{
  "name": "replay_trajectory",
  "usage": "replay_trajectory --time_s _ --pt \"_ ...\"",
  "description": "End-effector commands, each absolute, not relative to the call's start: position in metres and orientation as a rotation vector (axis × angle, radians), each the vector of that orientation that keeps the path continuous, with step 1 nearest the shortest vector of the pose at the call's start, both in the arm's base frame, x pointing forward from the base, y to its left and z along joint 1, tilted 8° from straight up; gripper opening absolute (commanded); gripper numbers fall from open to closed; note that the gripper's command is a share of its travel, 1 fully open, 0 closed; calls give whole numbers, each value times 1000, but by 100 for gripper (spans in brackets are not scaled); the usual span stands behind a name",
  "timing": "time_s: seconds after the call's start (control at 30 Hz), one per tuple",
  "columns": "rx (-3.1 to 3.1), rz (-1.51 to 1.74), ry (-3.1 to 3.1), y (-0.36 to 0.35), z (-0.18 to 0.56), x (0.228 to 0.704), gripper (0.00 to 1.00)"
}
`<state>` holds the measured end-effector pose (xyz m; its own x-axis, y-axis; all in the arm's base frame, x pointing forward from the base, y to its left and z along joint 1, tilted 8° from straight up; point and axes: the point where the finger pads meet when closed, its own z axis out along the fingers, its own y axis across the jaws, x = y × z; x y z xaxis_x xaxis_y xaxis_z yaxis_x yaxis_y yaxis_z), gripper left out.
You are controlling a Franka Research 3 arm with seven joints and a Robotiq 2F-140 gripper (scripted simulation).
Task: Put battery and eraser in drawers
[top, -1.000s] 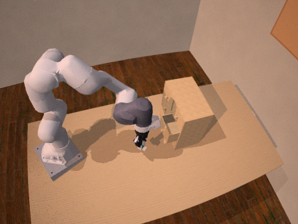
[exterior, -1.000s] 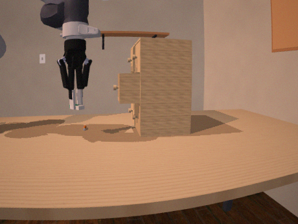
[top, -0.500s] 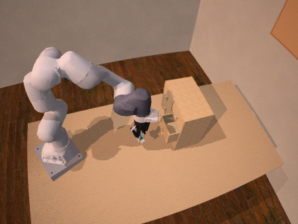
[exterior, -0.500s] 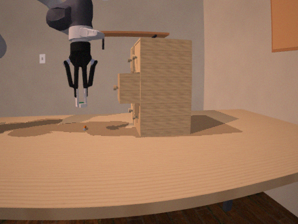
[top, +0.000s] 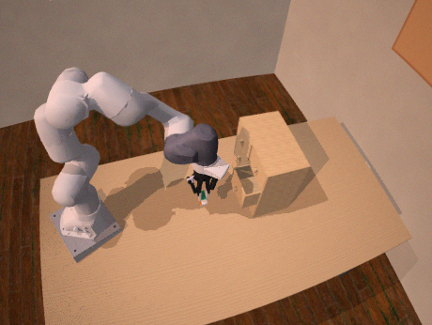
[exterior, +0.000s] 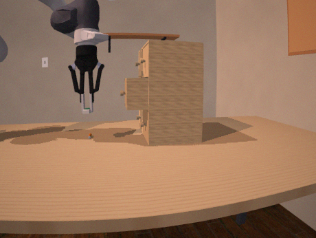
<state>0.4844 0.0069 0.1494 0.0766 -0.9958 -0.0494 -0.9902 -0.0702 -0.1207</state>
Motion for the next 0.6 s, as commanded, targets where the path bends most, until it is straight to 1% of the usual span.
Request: replay_trajectory --time_s 0.0,0.27,0.57 --pt "-1902 -40 2339 7 149 483 11" --pt "-1694 -25 2492 7 154 483 11" --pt "-1285 -3 2722 6 177 480 11"
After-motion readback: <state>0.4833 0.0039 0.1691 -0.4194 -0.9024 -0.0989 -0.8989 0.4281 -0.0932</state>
